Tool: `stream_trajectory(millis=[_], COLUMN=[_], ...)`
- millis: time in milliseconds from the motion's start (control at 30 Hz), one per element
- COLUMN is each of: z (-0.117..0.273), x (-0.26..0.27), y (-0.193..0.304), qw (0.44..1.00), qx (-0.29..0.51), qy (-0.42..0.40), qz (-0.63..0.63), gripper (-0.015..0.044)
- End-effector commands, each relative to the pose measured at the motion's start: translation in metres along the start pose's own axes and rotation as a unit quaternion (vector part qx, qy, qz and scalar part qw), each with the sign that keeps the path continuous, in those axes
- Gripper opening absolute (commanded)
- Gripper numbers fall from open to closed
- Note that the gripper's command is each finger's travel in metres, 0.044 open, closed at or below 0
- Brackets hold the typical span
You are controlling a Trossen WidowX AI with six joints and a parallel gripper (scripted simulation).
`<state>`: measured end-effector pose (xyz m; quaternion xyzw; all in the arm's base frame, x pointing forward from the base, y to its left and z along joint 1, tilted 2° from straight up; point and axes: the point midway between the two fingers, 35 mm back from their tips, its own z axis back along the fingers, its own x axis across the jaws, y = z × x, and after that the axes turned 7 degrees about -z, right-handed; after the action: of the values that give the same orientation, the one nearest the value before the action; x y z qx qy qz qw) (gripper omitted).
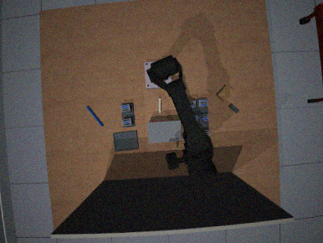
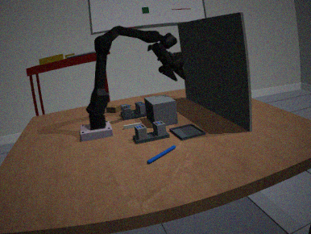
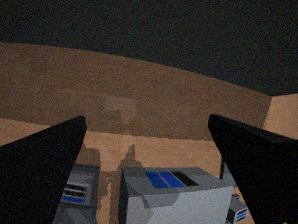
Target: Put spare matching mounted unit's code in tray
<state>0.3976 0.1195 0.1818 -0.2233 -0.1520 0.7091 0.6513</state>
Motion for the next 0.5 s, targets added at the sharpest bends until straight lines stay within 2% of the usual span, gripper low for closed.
stream_trajectory(millis=[0,200,467], z=[0.026,0.048,0.048], x=[-0.063,-0.089,-0.089], y=[0.010,0.020,0.020], qw=[0.987,0.972,0.971], qx=[0.152,0.215,0.216], qy=[-0.028,-0.049,-0.049], qz=[-0.048,-0.085,-0.086], gripper=[0.0440,0.0440,0.0440])
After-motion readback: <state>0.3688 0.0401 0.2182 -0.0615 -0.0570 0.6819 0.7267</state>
